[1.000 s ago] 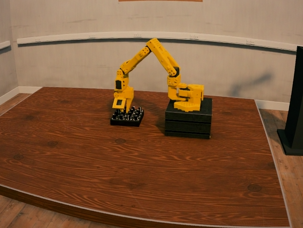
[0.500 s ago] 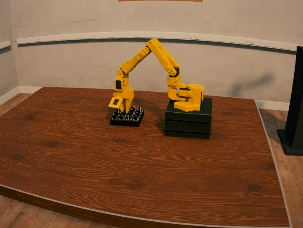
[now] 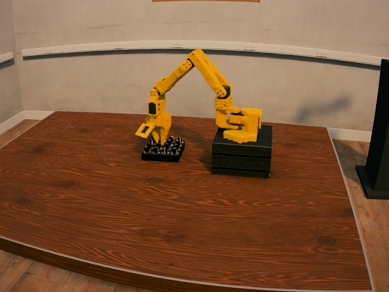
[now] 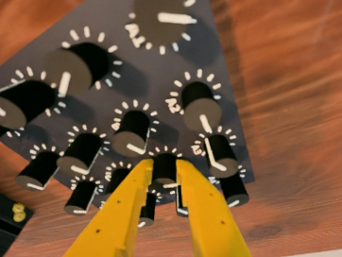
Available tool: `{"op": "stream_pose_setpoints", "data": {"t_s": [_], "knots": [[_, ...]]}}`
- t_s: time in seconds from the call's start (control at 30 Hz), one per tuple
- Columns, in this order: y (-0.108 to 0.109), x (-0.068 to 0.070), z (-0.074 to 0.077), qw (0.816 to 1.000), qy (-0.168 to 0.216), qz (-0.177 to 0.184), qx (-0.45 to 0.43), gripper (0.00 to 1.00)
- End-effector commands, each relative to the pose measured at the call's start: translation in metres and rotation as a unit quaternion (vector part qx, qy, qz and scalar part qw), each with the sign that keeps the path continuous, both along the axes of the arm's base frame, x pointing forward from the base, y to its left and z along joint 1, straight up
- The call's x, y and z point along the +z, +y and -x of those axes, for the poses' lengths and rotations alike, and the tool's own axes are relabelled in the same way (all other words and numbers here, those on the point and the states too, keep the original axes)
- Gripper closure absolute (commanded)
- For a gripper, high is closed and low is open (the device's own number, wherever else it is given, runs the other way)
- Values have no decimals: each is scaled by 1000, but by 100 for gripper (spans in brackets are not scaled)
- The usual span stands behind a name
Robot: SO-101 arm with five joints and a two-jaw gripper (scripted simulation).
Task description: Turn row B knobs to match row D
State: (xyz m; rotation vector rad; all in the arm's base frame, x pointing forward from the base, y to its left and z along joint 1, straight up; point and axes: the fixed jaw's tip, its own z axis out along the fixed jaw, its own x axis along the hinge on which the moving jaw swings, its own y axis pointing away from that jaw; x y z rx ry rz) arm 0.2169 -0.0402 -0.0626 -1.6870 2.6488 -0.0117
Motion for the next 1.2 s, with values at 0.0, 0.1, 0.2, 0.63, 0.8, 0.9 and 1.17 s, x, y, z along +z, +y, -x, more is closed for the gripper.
{"op": "stream_pose_setpoints", "data": {"t_s": [0.0, 0.1, 0.2, 0.63, 0.8, 0.9, 1.17], "knots": [[1, -1, 0, 999, 4, -3, -35, 99], [1, -1, 0, 998, 4, -3, -61, 99], [1, -1, 0, 996, 4, -3, -87, 99], [2, -1, -1, 991, 4, -3, -137, 99], [2, -1, -1, 990, 4, -3, -143, 99], [2, -1, -1, 989, 4, -3, -146, 99], [2, -1, -1, 989, 4, -3, -148, 99]]}}
